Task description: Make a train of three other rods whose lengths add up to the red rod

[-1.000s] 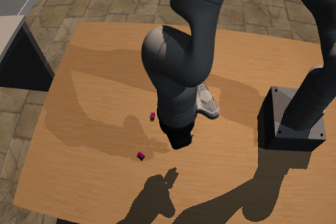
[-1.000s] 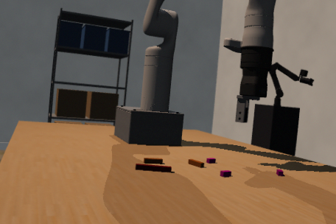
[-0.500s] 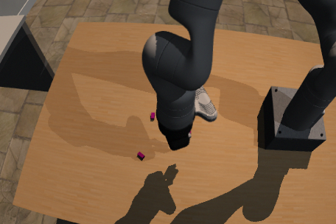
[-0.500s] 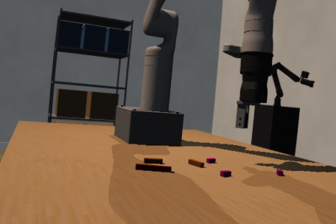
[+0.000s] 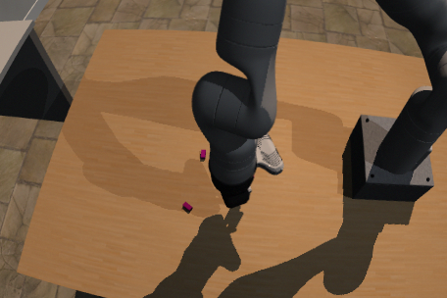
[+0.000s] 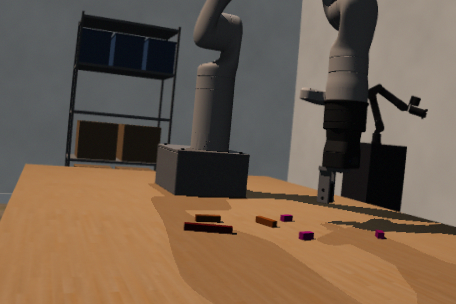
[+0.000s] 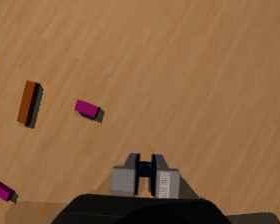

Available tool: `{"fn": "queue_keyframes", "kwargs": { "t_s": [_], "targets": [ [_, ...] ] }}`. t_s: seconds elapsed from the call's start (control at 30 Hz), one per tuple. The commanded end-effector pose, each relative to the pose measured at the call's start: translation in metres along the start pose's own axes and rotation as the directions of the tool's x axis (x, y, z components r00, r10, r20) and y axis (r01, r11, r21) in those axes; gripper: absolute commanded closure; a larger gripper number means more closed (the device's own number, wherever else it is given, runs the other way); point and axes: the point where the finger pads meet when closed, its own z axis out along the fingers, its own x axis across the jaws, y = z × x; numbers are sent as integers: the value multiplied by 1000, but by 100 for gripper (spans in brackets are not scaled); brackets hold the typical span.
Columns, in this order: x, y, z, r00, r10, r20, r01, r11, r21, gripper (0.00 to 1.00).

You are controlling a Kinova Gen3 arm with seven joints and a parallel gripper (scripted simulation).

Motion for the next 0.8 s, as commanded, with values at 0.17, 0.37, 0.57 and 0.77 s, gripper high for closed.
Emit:
{"fn": "queue_keyframes", "kwargs": {
  "t_s": [0.17, 0.37, 0.57, 0.77],
  "targets": [
    [7, -5, 19, 1000, -13, -7, 13, 1000, 16, 76],
    [7, -5, 22, 1000, -13, -7, 13, 1000, 16, 76],
    [7, -5, 22, 1000, -13, -7, 13, 1000, 16, 76],
    [7, -5, 22, 1000, -13, -7, 13, 1000, 16, 76]
  ]
}}
